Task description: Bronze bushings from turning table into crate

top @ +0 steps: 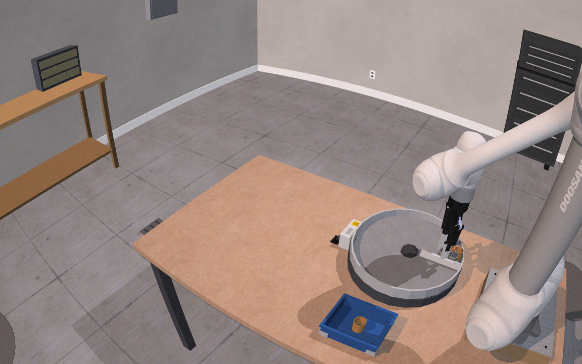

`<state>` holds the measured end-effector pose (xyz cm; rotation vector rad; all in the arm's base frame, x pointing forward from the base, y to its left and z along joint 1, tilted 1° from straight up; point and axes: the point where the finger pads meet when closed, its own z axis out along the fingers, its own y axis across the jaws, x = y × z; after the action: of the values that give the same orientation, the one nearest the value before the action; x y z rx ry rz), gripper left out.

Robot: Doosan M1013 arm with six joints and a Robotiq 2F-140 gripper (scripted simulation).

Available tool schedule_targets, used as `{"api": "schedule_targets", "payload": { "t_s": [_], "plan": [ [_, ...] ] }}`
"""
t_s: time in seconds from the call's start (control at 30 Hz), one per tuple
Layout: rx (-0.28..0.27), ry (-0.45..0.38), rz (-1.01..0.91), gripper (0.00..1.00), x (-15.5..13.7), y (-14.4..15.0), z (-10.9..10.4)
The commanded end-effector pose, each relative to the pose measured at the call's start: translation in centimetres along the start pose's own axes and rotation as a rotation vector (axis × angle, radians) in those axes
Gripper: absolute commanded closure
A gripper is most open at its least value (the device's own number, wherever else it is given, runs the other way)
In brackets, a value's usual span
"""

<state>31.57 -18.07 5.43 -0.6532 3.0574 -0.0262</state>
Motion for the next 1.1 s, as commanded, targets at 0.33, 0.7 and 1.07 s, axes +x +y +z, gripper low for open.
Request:
{"api": "schedule_targets", "payload": {
  "t_s": [0.33, 0.7, 1.07],
  "plan": [
    [0.0, 0.0, 0.0, 1.0, 0.0, 0.0, -0.2],
    [0.0, 0.0, 0.0, 1.0, 0.0, 0.0, -3.2],
    [0.0, 0.0, 0.0, 1.0, 0.0, 0.0, -6.6]
  ]
}}
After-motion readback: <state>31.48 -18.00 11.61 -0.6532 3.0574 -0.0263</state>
